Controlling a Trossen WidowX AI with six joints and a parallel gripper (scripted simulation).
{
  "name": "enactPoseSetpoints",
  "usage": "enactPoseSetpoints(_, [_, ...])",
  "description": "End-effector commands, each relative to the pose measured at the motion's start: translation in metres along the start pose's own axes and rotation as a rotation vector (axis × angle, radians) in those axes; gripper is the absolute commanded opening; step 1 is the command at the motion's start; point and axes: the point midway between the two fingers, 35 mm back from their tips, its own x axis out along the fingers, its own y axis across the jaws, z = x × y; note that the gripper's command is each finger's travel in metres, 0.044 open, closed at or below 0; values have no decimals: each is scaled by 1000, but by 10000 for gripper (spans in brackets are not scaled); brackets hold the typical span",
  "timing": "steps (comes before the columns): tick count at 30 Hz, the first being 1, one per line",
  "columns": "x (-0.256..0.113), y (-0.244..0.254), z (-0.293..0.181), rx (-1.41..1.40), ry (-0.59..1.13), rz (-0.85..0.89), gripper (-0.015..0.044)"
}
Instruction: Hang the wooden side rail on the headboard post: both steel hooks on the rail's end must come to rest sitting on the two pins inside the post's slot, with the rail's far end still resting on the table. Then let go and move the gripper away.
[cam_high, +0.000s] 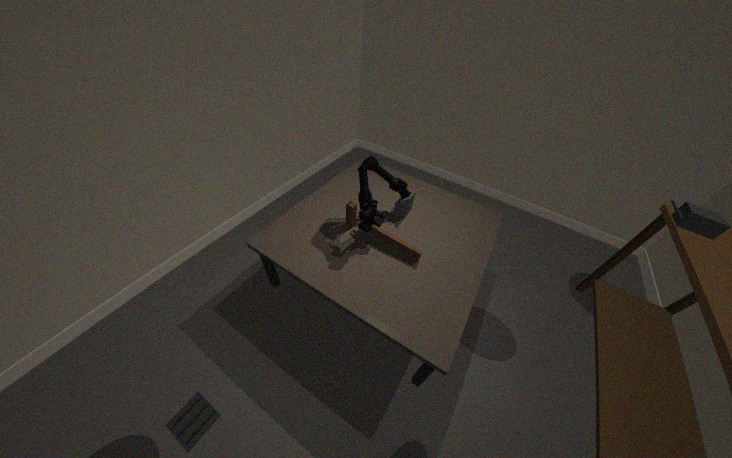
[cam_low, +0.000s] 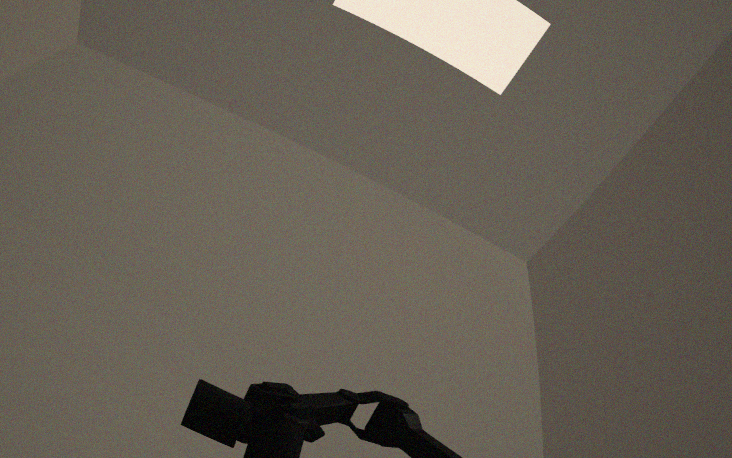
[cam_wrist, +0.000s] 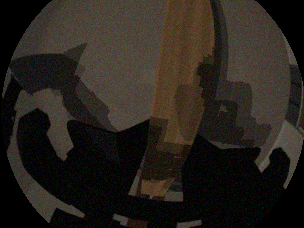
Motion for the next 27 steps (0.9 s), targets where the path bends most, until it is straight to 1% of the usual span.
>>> enactPoseSetpoints(1, [-2,-1,-2,4,1,-8,0])
enactPoseSetpoints(27, [-3,-3,-5,4,1,-8,0])
